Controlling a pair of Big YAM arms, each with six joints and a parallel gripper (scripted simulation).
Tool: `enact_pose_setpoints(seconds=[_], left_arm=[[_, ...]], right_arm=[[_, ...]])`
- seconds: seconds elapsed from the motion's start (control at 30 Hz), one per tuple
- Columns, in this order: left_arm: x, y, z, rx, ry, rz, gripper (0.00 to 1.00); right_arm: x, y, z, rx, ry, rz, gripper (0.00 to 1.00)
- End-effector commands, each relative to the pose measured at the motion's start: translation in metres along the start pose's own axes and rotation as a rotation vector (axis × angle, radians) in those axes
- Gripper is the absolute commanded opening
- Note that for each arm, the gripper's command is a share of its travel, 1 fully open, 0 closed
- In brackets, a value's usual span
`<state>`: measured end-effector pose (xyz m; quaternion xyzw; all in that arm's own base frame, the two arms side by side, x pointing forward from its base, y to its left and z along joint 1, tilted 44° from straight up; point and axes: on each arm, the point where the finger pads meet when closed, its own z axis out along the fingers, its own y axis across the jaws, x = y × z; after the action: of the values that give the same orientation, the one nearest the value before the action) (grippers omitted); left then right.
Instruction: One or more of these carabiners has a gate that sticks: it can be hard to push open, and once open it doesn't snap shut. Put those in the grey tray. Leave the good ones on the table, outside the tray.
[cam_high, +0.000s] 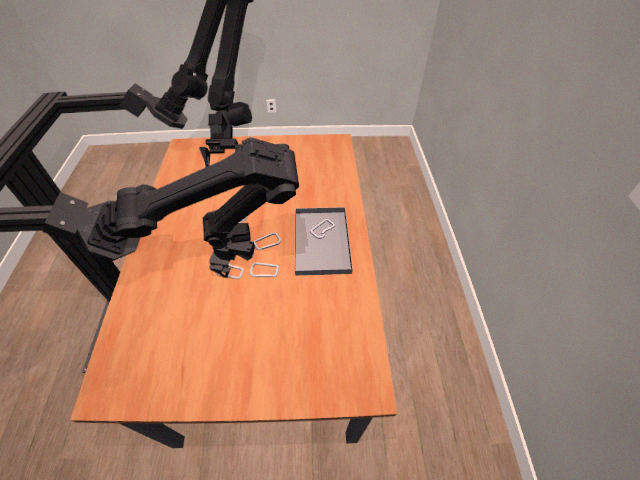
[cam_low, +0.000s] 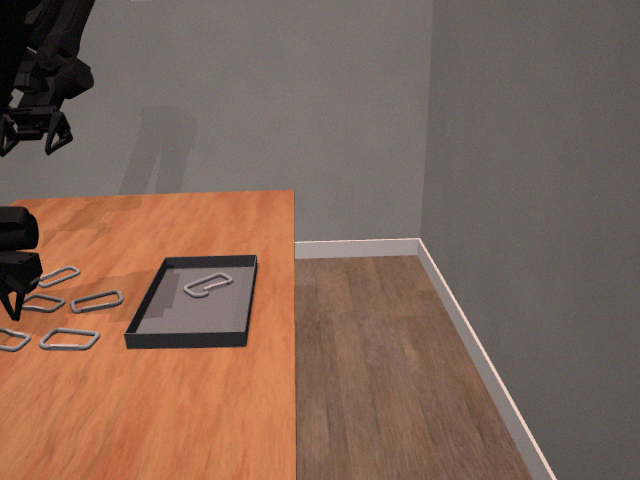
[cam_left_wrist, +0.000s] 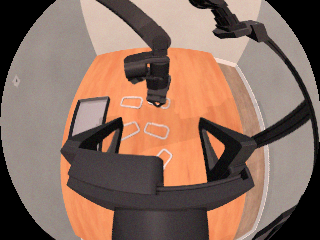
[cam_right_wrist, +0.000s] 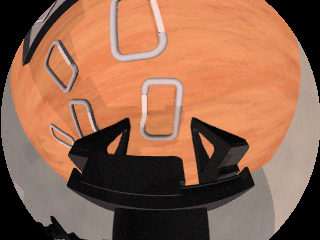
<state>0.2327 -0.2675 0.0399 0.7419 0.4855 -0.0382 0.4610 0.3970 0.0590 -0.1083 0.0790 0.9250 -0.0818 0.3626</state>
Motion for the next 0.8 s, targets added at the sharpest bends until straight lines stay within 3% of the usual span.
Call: enact_pose_setpoints(seconds=[0.0, 0.4, 0.5, 0.73, 0.77], left_arm=[[-0.001, 0.003, 0.002, 0.003, -0.002, 0.012, 1.0], [-0.001, 0.003, 0.002, 0.003, -0.002, 0.012, 1.0], [-0.001, 0.003, 0.002, 0.003, -0.002, 0.012, 1.0], [-0.001, 0.003, 0.002, 0.003, -0.002, 0.012, 1.0], [-0.001, 0.003, 0.002, 0.003, -0.002, 0.012, 1.0]], right_arm=[[-0.005, -0.003, 0.01, 0.004, -0.01, 0.007, 0.79], [-0.005, -0.004, 0.023, 0.006, -0.01, 0.007, 0.79], [-0.006, -0.003, 0.018, 0.001, -0.014, 0.009, 0.45], [-0.002, -0.001, 0.016, 0.0, -0.005, 0.004, 0.44], [-0.002, -0.001, 0.016, 0.0, -0.005, 0.004, 0.56]])
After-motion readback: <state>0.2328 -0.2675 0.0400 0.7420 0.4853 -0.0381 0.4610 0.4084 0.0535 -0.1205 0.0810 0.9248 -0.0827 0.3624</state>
